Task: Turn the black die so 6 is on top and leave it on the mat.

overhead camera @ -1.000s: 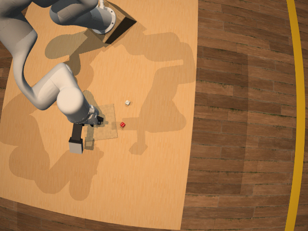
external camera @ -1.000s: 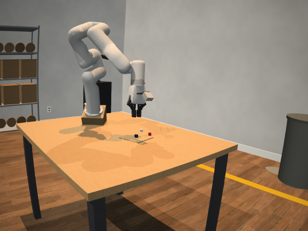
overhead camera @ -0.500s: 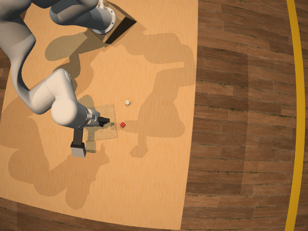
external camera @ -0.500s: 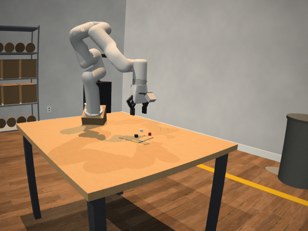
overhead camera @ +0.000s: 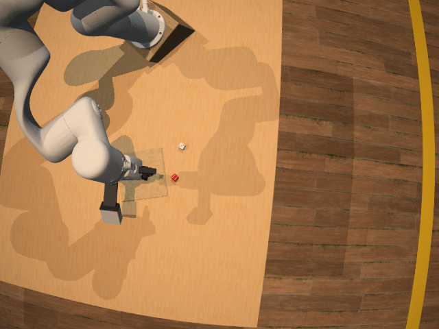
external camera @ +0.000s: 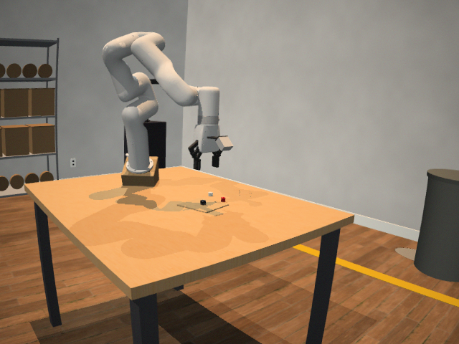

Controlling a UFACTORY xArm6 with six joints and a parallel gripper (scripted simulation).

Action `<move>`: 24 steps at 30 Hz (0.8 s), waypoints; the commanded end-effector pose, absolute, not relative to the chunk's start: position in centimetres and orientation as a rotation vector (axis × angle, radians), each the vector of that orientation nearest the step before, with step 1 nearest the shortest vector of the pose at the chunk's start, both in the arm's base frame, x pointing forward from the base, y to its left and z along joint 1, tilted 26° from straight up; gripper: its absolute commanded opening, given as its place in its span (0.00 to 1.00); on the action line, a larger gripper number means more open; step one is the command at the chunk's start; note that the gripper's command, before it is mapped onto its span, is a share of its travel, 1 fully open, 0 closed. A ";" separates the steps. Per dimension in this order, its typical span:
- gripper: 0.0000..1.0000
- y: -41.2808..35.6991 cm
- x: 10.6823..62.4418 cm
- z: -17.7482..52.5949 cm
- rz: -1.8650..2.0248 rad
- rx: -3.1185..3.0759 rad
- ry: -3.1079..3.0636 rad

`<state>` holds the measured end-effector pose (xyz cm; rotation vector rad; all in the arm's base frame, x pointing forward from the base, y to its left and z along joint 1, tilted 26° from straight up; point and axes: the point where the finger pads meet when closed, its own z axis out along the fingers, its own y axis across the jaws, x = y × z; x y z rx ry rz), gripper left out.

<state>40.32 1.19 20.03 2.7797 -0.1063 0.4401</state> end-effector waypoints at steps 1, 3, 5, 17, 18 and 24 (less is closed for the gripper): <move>1.00 1.7 40.0 21.4 0.446 2.779 -0.107; 1.00 1.9 39.8 22.0 0.446 2.779 -0.107; 1.00 2.1 39.7 22.5 0.446 2.779 -0.107; 1.00 2.7 39.1 24.2 0.446 2.779 -0.107; 1.00 2.7 39.1 24.3 0.446 2.779 -0.107; 1.00 2.7 39.1 24.3 0.446 2.779 -0.107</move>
